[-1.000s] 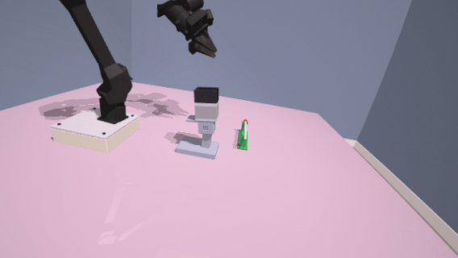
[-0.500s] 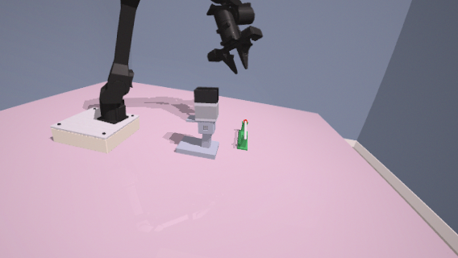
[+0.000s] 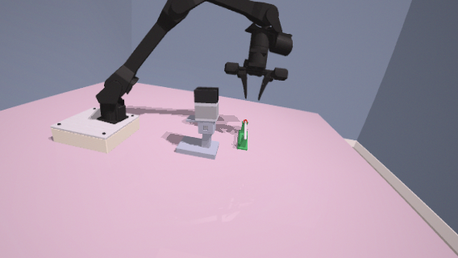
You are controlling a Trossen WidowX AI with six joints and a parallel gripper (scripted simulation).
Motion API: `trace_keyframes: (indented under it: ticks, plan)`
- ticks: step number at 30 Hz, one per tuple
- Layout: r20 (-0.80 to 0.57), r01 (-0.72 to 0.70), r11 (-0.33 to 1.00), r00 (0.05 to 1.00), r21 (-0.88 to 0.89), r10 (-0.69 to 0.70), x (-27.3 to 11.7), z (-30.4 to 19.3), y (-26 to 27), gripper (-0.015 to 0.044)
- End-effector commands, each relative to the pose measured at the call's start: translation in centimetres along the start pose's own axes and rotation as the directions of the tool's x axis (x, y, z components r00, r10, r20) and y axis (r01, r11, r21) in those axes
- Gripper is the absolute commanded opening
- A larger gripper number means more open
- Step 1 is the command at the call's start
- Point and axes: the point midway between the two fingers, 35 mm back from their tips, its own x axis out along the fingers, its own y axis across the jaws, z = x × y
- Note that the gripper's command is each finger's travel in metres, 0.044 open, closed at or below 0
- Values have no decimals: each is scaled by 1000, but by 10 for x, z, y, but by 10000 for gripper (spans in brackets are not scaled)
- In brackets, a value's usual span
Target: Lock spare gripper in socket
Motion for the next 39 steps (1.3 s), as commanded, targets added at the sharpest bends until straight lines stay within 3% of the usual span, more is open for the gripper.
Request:
trace_keyframes:
  ticks: [1, 9, 24, 39]
  plan:
    - [19, -44, 996, 999, -73, 45, 7, 0, -2, 180]
    - [19, -44, 996, 999, -73, 45, 8, 4, 2, 180]
    - [19, -44, 996, 999, -73, 45, 76, 23, 5, 180]
    - [19, -44, 996, 999, -73, 45, 96, 28, 6, 180]
